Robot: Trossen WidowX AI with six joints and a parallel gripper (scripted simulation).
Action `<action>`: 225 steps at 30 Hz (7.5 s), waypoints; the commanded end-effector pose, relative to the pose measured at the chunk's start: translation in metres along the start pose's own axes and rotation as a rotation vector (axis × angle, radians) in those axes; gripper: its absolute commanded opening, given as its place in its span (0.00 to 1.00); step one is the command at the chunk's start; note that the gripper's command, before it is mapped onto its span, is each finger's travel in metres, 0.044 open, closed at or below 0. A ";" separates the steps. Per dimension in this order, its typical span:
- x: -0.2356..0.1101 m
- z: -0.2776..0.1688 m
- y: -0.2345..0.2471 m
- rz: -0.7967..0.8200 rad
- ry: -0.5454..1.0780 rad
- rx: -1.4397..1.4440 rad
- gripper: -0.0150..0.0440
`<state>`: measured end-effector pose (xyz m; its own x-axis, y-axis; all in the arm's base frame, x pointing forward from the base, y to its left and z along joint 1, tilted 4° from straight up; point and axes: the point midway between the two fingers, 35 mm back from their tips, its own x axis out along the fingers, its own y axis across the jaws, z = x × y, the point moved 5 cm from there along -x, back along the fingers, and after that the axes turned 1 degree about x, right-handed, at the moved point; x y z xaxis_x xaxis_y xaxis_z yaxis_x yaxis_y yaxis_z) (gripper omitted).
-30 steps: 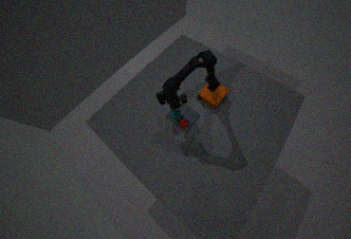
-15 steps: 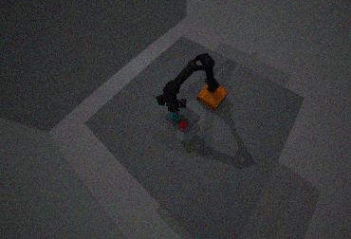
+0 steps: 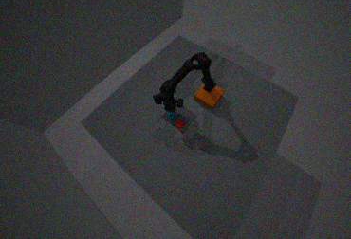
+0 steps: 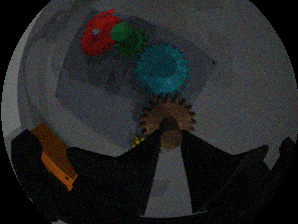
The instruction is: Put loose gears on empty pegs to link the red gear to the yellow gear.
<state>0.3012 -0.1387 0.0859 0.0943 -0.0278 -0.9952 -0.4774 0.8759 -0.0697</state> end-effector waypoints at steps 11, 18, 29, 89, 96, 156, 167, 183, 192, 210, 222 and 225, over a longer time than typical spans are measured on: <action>0.003 -0.001 0.000 0.001 -0.002 -0.222 0.25; 0.004 0.000 0.000 0.001 -0.002 -0.219 0.25; 0.005 0.000 0.001 0.001 -0.002 -0.042 0.25; -0.087 -0.003 0.003 0.001 -0.001 -0.077 1.00; -0.087 -0.003 0.003 0.001 -0.001 -0.077 1.00; -0.134 0.090 0.386 0.032 -0.009 -0.075 1.00; -0.134 0.090 0.386 0.032 -0.009 -0.075 1.00; -0.134 0.090 0.386 0.032 -0.009 -0.075 1.00; -0.134 0.090 0.386 0.032 -0.009 -0.075 1.00; -0.134 0.090 0.386 0.032 -0.009 -0.075 1.00; -0.134 0.090 0.386 0.032 -0.009 -0.075 1.00; -0.134 0.090 0.386 0.032 -0.009 -0.075 1.00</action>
<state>0.1829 0.2465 0.1976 0.0828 0.0080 -0.9965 -0.5470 0.8362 -0.0387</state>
